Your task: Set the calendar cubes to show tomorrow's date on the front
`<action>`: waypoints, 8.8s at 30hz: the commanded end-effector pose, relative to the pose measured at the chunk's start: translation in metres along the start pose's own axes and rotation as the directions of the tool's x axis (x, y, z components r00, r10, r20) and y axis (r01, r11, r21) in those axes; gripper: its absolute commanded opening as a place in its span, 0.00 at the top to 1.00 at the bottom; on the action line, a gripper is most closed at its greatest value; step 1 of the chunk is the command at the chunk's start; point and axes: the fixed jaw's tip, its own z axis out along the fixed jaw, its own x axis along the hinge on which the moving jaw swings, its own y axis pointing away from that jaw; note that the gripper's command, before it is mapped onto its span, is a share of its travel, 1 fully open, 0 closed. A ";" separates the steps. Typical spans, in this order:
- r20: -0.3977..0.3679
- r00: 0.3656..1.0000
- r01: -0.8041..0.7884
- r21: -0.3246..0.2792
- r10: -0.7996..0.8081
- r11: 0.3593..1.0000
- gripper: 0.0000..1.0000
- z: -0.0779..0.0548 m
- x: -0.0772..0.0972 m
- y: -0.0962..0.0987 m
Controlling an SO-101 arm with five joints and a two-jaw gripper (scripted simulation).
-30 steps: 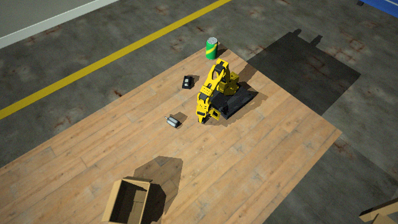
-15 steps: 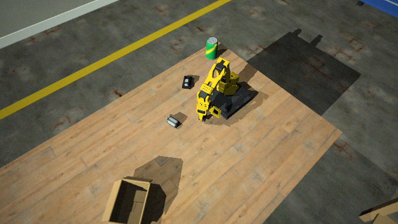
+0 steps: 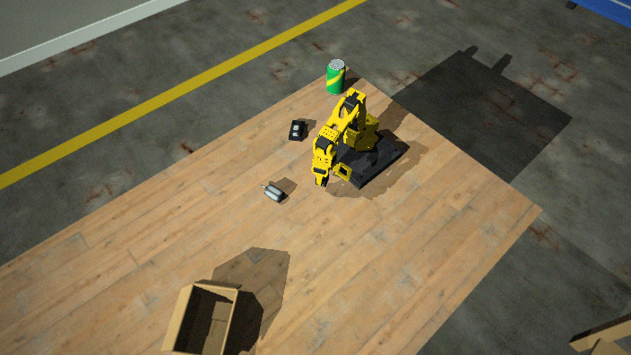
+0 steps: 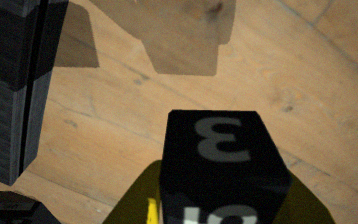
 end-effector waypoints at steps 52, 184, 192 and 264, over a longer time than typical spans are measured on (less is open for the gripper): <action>-0.016 1.000 -0.002 0.064 0.003 0.998 1.00 -0.033 0.002 -0.005; 0.051 0.196 -0.980 -0.009 0.979 0.197 1.00 0.003 0.135 0.194; 0.051 0.197 -0.980 -0.009 0.979 0.197 1.00 0.003 0.135 0.195; 0.051 0.200 -0.980 -0.009 0.978 0.201 1.00 0.003 0.138 0.195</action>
